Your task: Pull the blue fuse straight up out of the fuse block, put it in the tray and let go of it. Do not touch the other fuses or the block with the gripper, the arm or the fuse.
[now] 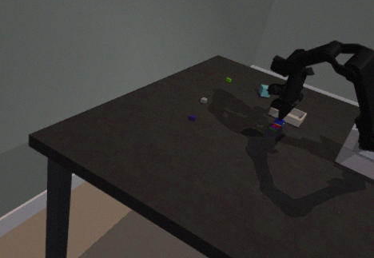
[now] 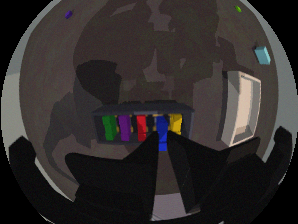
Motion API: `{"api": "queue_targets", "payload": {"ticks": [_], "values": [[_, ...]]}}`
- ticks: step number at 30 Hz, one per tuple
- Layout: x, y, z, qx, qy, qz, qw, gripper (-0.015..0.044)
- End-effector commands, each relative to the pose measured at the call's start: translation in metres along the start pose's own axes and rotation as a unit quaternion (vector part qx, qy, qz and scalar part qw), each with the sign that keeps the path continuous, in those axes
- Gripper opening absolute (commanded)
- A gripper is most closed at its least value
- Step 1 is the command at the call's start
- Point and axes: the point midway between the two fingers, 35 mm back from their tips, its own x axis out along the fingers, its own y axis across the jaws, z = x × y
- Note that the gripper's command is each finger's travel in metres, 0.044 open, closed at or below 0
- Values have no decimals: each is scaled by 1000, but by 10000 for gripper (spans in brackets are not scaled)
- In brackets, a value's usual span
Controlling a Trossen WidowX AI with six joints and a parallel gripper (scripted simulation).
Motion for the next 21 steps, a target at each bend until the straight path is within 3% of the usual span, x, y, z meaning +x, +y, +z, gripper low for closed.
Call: {"api": "queue_targets", "payload": {"ticks": [1, 21], "values": [[-3, 0, 1, -3, 0, -3, 1000, 0], [-12, 0, 0, -2, 0, -2, 1000, 0]]}}
